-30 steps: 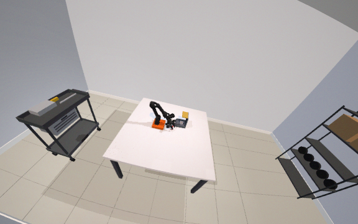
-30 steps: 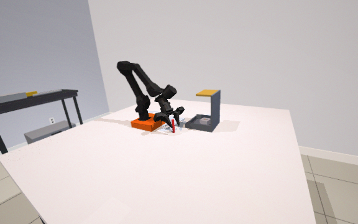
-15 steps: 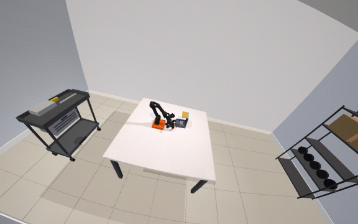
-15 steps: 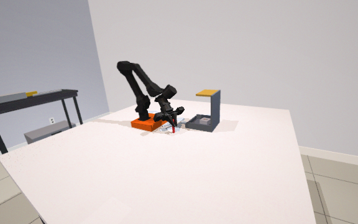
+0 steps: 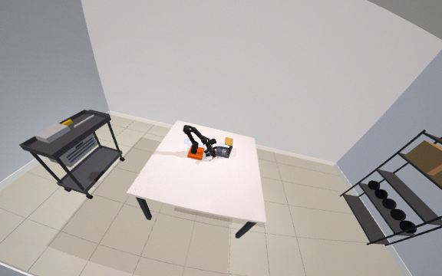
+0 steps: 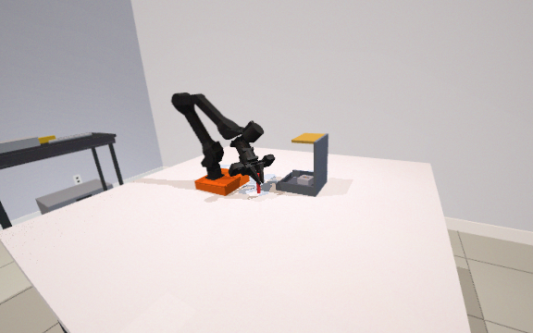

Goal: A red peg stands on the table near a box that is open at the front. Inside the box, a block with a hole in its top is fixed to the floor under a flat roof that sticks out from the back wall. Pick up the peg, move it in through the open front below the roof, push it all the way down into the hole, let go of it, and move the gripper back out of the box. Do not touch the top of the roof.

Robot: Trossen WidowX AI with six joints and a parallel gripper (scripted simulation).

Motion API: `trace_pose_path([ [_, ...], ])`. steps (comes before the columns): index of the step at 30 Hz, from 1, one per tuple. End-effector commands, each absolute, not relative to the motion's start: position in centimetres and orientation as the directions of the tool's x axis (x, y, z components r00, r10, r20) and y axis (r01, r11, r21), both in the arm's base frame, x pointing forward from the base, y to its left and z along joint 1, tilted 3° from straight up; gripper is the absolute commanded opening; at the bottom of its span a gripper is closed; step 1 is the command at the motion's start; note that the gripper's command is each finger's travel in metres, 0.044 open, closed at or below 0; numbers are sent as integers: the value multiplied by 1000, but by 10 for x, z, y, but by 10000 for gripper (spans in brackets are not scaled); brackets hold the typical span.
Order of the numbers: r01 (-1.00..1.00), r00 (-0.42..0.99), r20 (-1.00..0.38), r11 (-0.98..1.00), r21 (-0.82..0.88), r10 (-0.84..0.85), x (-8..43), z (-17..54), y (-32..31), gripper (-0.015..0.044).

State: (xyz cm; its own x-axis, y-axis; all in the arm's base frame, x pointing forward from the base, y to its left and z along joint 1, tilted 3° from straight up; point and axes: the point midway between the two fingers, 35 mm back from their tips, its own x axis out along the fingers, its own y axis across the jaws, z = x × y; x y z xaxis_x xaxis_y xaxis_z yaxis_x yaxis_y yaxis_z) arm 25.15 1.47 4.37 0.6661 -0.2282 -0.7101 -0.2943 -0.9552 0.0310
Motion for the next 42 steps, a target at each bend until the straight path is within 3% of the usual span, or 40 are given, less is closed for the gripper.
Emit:
trace_pose_path([
  [1, -293, 667, -710, -956, 30, -226, 252, 53, 15, 0],
  [16, -287, 666, -712, -957, 31, -223, 254, 77, 17, 0],
  [42, -141, 689, -715, -990, 25, -116, 276, 81, 78, 0],
])
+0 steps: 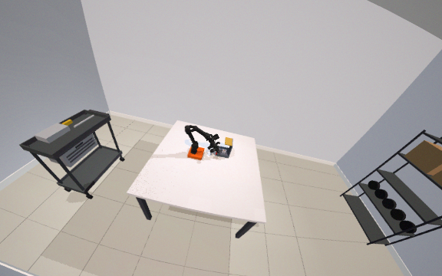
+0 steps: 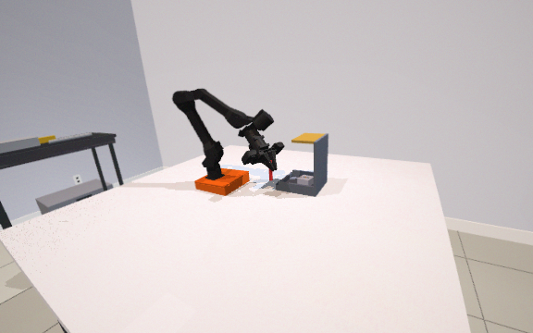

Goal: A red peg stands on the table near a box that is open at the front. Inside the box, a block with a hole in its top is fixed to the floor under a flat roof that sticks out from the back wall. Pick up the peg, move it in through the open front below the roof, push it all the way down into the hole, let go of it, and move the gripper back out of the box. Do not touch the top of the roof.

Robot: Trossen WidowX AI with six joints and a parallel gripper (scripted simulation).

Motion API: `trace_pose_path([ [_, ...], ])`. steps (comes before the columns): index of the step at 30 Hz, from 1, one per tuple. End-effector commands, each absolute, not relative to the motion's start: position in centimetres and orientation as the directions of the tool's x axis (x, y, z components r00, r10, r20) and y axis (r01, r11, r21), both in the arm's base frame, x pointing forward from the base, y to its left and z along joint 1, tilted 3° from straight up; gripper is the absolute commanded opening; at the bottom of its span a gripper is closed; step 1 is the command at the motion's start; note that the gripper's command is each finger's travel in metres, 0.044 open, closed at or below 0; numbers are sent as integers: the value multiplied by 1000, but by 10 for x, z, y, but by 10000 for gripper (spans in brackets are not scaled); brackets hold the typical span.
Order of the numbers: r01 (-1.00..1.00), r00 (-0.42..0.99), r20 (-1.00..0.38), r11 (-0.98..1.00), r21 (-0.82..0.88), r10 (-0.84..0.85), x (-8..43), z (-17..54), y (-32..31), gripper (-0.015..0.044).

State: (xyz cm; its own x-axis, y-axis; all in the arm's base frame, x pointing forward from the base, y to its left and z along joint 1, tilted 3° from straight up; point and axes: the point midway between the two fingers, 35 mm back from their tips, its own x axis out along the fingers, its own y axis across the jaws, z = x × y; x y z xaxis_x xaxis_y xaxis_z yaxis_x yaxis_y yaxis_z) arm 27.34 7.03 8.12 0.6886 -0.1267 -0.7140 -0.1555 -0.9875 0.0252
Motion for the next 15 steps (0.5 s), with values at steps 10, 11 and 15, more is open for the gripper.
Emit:
trace_pose_path([
  [10, -84, 694, -716, -996, 22, -74, 280, 80, 105, 0],
  [11, -78, 694, -716, -997, 22, -70, 281, 80, 108, 0],
  [15, -55, 696, -717, -998, 21, -53, 282, 80, 119, 0],
])
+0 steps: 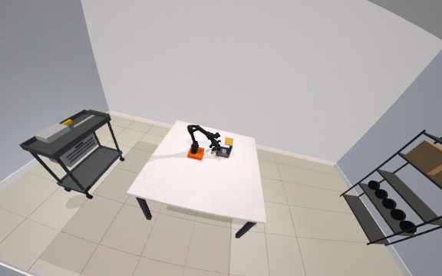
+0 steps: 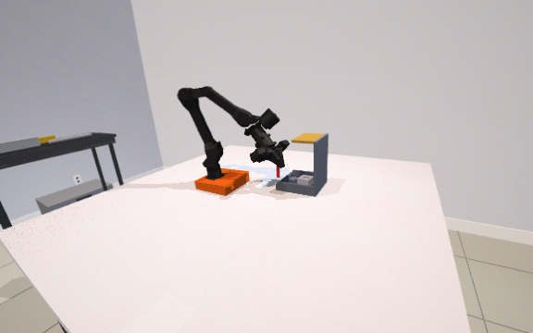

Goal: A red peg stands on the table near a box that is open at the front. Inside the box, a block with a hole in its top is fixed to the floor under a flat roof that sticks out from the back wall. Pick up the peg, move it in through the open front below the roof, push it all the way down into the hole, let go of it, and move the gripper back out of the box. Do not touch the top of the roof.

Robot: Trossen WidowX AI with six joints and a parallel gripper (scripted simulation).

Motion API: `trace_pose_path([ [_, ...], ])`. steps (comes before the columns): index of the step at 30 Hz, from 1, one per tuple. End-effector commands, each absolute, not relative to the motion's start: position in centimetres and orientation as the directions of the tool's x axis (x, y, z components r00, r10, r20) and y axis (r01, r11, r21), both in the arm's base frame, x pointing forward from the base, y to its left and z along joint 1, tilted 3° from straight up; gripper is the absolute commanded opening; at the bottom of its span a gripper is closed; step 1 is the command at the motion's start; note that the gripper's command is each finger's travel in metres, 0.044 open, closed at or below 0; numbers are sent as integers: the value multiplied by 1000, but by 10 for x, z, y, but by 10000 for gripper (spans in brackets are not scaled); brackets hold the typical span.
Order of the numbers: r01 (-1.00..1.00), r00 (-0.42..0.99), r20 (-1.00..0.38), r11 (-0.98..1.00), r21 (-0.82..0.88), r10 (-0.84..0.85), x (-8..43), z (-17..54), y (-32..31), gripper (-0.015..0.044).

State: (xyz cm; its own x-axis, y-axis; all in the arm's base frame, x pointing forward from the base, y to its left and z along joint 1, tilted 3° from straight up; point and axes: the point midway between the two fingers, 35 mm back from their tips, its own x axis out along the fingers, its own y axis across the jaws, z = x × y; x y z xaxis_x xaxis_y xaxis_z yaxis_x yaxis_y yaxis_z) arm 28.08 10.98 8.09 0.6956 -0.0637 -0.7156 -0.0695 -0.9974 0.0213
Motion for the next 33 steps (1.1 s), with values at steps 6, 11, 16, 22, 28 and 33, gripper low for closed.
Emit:
trace_pose_path([
  [6, -20, 696, -717, -1000, 19, -28, 283, 79, 136, 0],
  [11, 9, 697, -718, -1000, 18, -7, 283, 77, 150, 0],
  [16, 37, 696, -718, -999, 17, 14, 283, 76, 164, 0],
  [22, 72, 695, -718, -997, 16, 39, 281, 74, 182, 0],
  [28, 91, 693, -719, -996, 15, 53, 282, 73, 192, 0],
  [33, 92, 694, -718, -996, 15, 54, 295, 72, 195, 0],
])
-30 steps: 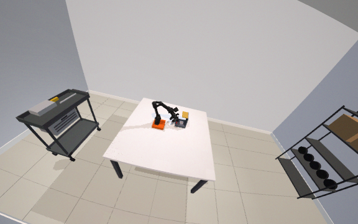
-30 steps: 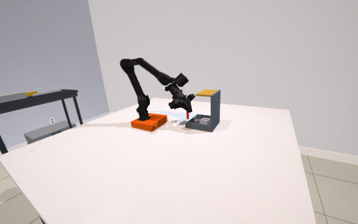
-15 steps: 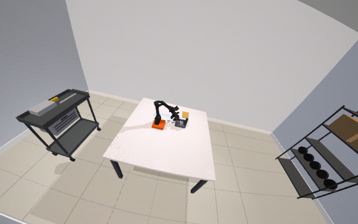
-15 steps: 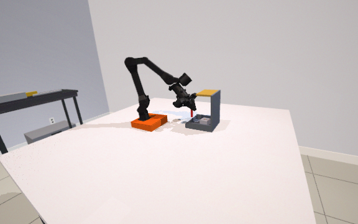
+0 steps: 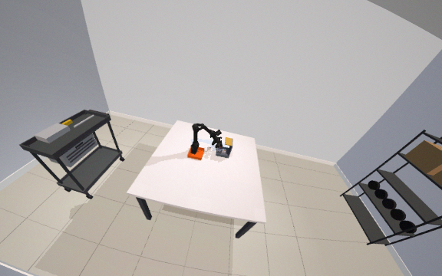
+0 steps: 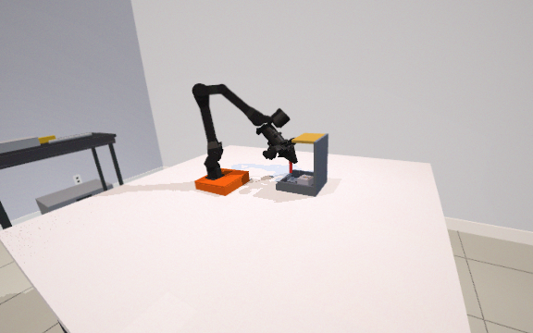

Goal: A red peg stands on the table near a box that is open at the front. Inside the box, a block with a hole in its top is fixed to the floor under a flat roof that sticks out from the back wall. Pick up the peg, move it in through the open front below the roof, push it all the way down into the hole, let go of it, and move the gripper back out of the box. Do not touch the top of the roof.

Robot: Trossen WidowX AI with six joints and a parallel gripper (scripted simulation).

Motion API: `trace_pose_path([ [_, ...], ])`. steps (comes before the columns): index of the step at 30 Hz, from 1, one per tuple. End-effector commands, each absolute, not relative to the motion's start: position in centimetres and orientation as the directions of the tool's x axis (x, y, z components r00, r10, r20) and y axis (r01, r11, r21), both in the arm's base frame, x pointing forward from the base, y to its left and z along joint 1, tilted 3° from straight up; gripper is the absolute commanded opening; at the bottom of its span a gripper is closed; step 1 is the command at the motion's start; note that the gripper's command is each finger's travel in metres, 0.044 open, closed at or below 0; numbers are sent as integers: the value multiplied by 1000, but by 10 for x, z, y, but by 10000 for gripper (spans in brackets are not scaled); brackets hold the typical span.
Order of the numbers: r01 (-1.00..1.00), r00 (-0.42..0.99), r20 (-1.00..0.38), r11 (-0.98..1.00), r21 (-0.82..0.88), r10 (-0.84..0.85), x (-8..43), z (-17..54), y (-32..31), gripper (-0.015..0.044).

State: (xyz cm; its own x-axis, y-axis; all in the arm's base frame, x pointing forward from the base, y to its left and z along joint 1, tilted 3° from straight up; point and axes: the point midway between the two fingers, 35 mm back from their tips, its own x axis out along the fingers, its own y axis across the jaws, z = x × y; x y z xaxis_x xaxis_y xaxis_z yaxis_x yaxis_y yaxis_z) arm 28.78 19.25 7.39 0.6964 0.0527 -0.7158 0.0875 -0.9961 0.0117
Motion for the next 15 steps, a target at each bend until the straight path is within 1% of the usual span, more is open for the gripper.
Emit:
trace_pose_path([
  [1, 92, 694, -718, -996, 15, 54, 296, 72, 195, 0],
  [8, 92, 695, -717, -996, 15, 54, 313, 72, 198, 0],
  [15, 92, 696, -717, -996, 15, 54, 316, 72, 197, 0],
])
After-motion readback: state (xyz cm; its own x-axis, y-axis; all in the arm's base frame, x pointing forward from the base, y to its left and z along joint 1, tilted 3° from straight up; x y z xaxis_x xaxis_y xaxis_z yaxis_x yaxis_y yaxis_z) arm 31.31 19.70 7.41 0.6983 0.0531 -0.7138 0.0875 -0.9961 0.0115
